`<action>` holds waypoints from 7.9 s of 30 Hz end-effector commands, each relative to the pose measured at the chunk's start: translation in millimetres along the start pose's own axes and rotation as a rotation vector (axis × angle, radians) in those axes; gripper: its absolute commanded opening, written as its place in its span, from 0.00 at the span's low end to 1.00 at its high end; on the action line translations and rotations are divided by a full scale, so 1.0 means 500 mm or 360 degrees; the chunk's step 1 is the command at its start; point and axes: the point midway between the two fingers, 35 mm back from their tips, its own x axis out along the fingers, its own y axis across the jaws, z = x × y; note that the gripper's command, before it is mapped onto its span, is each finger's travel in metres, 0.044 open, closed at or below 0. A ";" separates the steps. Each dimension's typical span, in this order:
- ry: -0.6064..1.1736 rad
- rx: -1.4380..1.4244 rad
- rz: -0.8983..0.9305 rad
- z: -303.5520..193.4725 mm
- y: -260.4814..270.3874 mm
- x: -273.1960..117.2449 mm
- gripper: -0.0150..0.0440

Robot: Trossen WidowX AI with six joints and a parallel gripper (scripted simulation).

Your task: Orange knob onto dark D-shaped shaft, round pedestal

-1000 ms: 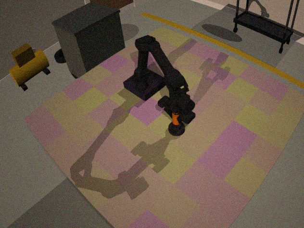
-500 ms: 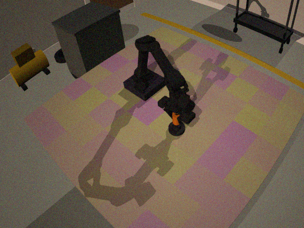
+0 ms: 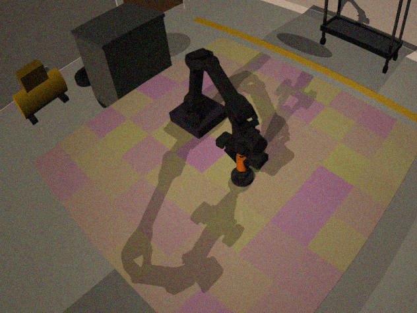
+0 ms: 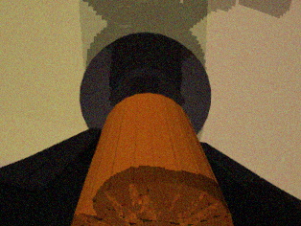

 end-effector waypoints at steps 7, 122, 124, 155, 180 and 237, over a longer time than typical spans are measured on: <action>0.0000 -0.0278 0.0000 0.004 0.000 0.005 0.25; 0.0000 -0.0959 0.0000 0.002 -0.001 -0.001 0.25; 0.0000 -0.1038 0.0000 0.001 -0.001 -0.002 0.25; 0.0000 -0.1278 0.0001 0.001 0.001 0.009 0.25; 0.0000 -0.1612 0.0001 0.002 0.000 0.007 0.25; 0.0000 0.2671 0.0000 0.003 0.004 0.003 0.25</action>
